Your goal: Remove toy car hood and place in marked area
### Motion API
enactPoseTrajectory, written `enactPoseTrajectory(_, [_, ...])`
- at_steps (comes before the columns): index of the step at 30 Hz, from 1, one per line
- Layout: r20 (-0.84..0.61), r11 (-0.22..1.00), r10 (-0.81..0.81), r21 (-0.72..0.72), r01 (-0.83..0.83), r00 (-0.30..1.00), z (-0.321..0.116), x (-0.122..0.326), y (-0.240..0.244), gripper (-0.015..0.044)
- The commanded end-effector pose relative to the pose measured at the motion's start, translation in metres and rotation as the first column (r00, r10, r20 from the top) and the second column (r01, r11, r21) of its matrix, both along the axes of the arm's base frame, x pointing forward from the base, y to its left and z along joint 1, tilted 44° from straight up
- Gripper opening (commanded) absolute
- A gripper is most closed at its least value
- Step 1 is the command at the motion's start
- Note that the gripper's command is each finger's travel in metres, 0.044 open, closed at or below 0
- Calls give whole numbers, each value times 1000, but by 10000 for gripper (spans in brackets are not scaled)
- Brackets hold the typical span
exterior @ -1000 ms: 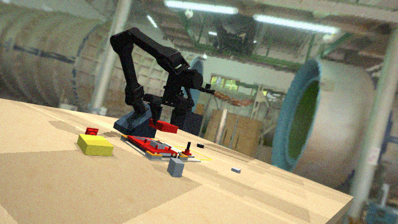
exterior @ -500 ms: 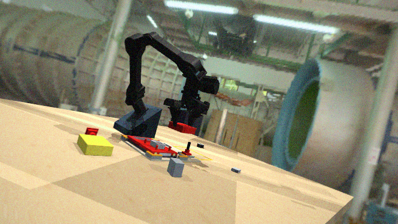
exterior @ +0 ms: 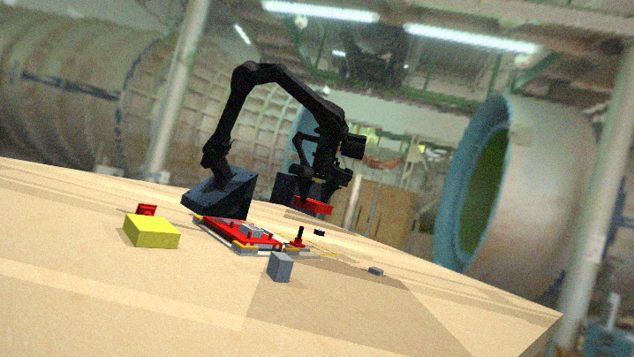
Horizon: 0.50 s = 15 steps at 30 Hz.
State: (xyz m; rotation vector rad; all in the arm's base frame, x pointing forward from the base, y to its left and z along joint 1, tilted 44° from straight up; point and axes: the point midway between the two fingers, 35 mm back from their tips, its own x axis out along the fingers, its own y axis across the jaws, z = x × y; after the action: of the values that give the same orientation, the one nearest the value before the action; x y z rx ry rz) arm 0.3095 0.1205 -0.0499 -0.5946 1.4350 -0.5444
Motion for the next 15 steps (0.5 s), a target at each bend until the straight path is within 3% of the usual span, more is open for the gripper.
enactPoseTrajectory(1, [1,1000,-6,-8,6,1000,-19,-12,15,0])
enactPoseTrajectory(15, [1,1000,-6,-8,6,1000,-26,-11,10,0])
